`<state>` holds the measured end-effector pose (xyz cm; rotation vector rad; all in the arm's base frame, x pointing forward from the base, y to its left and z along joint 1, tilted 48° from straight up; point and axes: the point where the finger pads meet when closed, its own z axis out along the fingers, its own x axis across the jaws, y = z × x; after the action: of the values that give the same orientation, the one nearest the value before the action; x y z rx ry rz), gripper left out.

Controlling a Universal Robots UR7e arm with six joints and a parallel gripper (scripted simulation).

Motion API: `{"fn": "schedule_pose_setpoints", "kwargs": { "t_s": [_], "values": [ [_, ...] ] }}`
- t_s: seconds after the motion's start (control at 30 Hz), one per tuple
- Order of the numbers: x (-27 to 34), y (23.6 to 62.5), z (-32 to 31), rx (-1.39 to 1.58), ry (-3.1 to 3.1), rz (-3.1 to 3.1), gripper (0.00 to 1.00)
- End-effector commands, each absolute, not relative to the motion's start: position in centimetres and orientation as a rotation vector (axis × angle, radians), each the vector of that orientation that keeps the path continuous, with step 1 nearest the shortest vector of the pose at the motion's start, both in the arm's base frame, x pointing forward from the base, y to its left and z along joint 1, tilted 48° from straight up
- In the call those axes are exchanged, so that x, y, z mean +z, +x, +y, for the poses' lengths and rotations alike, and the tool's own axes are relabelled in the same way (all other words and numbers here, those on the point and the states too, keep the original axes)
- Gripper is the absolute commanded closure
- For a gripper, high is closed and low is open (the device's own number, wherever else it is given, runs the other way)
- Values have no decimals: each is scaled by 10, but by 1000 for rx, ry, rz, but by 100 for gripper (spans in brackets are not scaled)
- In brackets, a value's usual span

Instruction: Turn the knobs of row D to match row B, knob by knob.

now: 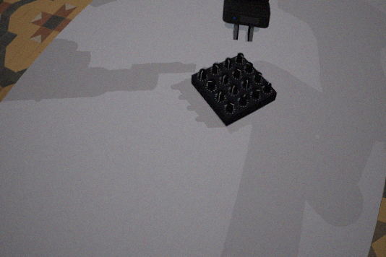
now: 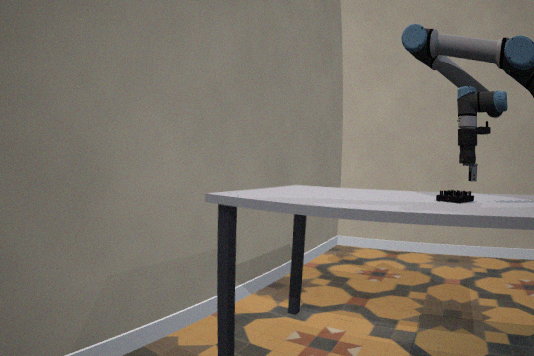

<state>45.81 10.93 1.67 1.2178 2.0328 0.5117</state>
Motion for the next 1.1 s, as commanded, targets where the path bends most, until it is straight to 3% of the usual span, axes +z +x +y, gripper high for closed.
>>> {"fn": "schedule_pose_setpoints", "kwargs": {
  "t_s": [0.0,1.07],
  "values": [
    [17,457,109,553,1321,1981,54],
    [30,454,113,955,2209,1261,54]
  ]
}}
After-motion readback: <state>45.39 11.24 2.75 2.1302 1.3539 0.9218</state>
